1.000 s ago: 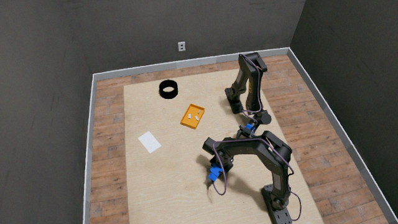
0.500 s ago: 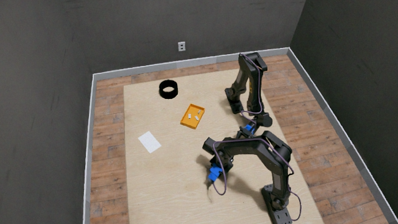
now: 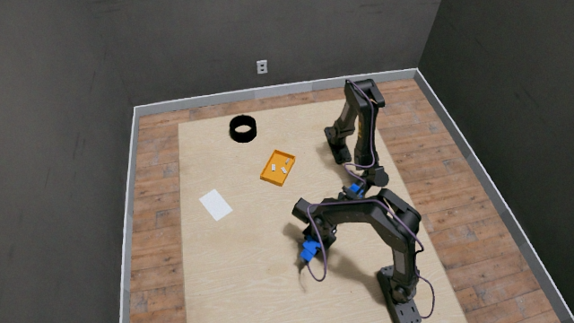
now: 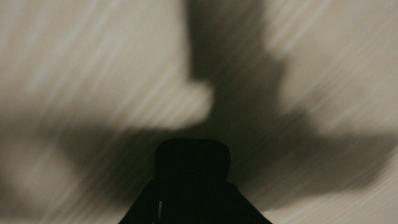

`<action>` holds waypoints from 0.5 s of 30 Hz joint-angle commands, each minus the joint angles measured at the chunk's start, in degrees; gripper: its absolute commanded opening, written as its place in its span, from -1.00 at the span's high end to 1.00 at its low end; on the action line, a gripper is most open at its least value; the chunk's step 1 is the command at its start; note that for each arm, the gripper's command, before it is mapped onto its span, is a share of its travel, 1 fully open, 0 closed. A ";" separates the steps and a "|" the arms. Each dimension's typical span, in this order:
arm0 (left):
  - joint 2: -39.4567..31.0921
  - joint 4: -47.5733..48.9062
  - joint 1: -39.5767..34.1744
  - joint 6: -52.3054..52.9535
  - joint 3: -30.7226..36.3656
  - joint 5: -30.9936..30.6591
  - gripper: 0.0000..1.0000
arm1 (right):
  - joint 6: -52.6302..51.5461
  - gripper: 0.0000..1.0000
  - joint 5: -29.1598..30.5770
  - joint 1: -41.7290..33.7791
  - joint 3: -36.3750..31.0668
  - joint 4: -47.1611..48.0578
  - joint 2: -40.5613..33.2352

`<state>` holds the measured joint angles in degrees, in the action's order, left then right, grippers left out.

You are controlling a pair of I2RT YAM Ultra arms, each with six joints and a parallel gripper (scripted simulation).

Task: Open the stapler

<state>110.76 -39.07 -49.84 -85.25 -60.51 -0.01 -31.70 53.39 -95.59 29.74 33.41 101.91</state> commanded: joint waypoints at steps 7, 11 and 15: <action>0.83 -0.28 0.24 -0.27 -0.56 0.02 0.37 | 3.09 0.00 -1.91 2.77 2.73 4.85 2.60; 0.83 -0.28 0.24 -0.27 -0.56 0.02 0.37 | 4.00 0.00 -2.73 3.77 3.23 6.25 3.78; 0.83 -0.28 0.24 -0.27 -0.56 0.02 0.37 | 4.46 0.00 -3.16 4.26 3.50 6.97 4.40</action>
<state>110.76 -39.07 -49.84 -85.25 -60.51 -0.01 -28.45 50.72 -92.18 31.33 38.26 105.75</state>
